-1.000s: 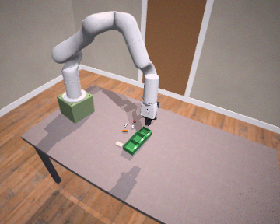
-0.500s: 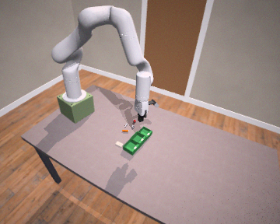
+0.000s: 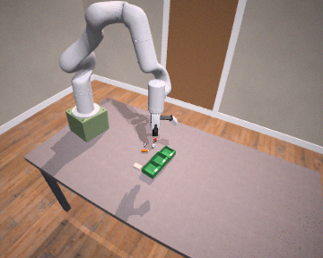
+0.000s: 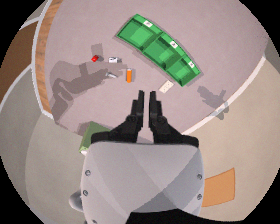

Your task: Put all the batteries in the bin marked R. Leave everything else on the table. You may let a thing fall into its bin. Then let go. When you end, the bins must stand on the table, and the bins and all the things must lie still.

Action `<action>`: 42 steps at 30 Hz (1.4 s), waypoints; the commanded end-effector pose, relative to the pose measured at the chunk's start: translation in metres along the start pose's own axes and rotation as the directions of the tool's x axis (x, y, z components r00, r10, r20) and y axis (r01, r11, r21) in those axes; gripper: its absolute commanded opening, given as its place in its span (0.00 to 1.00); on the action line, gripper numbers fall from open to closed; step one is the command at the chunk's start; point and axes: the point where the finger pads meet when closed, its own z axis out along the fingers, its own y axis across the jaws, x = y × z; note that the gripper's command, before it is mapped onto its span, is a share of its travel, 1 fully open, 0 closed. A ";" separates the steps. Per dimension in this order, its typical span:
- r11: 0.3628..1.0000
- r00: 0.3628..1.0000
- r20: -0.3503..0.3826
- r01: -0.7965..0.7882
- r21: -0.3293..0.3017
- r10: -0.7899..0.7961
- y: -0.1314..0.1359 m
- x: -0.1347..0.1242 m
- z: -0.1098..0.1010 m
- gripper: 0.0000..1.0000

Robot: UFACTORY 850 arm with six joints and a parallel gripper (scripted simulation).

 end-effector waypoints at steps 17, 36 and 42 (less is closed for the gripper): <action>0.858 0.859 0.017 -0.512 0.031 0.512 -0.032 -0.049 -0.008 0.07; 0.737 0.737 0.022 -0.676 0.027 0.675 0.030 -0.038 0.047 0.07; 0.737 0.737 0.022 -0.676 0.027 0.675 0.067 -0.032 0.080 0.07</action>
